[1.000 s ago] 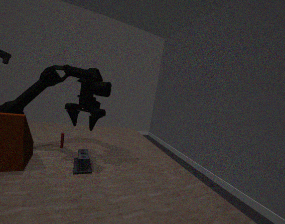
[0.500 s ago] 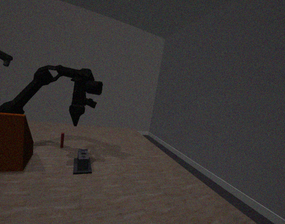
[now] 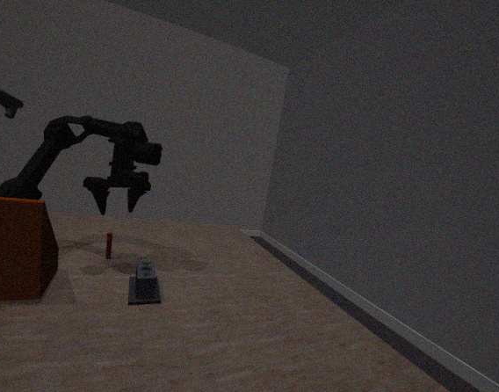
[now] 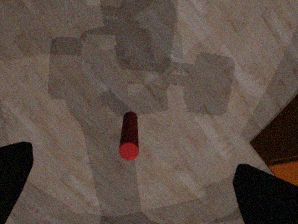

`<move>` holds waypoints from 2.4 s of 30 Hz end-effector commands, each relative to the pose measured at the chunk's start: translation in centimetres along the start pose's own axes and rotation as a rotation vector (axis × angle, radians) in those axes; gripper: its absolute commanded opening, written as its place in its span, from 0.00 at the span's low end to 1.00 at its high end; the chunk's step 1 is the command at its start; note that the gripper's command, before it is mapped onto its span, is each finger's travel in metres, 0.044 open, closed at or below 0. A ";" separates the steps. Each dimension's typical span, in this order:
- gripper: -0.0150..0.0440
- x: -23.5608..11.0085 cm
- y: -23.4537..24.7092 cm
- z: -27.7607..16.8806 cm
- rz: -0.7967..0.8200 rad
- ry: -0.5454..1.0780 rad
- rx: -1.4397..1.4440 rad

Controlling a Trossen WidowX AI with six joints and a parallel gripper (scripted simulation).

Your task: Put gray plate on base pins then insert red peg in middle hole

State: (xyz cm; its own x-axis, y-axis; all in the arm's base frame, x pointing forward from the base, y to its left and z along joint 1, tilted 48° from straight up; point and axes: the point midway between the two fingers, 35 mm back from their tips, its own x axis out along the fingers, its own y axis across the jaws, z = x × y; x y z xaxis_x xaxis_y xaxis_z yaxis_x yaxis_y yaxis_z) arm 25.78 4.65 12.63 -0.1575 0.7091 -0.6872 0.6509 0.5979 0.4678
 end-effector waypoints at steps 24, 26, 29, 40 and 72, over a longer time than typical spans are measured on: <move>1.00 5.2 0.1 -2.6 0.016 0.011 0.283; 1.00 5.4 0.1 -2.6 0.016 0.011 0.283; 1.00 5.9 0.2 -2.6 0.016 0.010 0.283; 1.00 7.7 0.3 -2.5 0.015 0.008 0.283; 0.47 10.7 0.3 -2.7 0.018 0.013 0.282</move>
State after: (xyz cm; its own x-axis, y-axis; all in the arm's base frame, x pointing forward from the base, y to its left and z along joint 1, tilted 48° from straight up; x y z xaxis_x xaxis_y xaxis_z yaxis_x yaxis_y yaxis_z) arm 22.29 13.33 6.85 -0.1539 0.7197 -0.6770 0.8324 0.4636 0.3036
